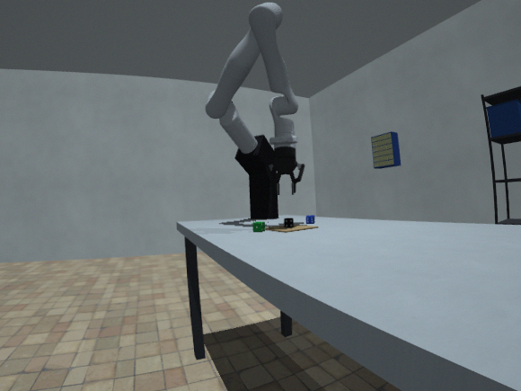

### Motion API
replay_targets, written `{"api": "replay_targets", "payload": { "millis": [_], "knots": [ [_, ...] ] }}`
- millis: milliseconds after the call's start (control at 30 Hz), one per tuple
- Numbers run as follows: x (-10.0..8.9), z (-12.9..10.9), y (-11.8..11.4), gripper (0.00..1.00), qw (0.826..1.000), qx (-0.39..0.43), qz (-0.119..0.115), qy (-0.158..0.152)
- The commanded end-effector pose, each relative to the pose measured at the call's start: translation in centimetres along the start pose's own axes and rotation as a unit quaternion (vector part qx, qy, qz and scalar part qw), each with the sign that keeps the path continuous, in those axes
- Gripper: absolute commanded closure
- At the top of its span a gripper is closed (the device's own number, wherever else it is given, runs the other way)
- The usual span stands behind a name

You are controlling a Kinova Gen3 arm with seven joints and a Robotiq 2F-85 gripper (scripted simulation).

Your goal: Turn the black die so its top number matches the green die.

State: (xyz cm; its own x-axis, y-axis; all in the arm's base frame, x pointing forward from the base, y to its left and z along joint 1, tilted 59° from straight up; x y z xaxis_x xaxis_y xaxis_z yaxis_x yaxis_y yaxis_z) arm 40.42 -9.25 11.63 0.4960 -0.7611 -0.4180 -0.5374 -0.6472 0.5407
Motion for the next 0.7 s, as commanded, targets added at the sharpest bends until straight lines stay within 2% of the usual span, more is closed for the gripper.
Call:
{"api": "replay_targets", "payload": {
  "millis": [0, 133, 633, 667],
  "knots": [
    [-0.4, -1.52, 0.15, 0.54, 1.0, 0.025, -0.011, -0.011],
    [-0.48, -1.85, 0.25, 0.54, 0.999, 0.025, -0.017, -0.031],
    [-0.6, -2.24, 0.27, 0.54, 0.998, 0.025, -0.026, -0.049],
    [-0.6, -2.24, 0.27, 0.0, 0.998, 0.025, -0.026, -0.049]
  ]
}}
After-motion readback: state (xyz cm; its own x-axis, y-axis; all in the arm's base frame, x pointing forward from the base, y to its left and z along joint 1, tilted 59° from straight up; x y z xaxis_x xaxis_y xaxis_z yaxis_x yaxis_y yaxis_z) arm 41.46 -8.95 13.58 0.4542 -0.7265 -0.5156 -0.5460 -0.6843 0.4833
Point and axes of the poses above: the point where the finger pads meet when closed, its own x axis out along the fingers, its own y axis across the jaws, z = x × y, the point moved 4 cm from there along -x, back along the fingers, and after that the axes turned 15 degrees about -x, right-handed, at the moved point
